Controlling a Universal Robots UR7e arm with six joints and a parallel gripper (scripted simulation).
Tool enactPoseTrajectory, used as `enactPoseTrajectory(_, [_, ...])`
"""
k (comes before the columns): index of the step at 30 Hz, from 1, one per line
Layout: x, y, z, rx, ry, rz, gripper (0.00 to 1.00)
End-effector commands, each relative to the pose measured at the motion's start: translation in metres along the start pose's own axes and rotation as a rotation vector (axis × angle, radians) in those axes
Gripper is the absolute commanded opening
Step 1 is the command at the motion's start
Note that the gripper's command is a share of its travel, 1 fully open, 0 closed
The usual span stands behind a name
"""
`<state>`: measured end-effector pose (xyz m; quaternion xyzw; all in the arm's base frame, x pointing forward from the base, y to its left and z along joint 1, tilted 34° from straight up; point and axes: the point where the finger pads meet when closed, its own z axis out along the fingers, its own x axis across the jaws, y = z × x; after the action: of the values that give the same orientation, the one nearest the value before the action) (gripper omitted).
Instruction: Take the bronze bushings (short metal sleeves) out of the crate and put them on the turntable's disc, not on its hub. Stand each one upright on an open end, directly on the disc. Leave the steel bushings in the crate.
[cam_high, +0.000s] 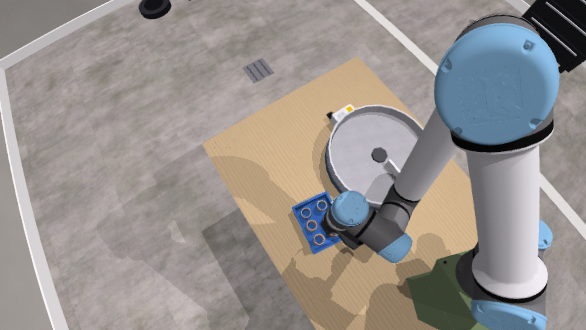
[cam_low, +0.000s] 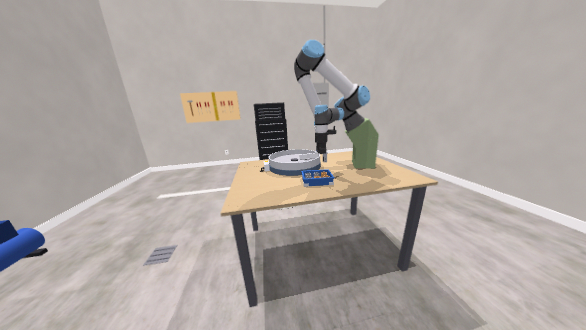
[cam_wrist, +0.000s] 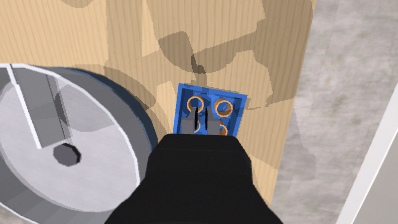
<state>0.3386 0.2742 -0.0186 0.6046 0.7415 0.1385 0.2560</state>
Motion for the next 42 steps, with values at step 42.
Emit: enactPoseTrajectory(42, [0.0, 0.003, 0.022, -0.003, 0.001, 0.002, 0.36])
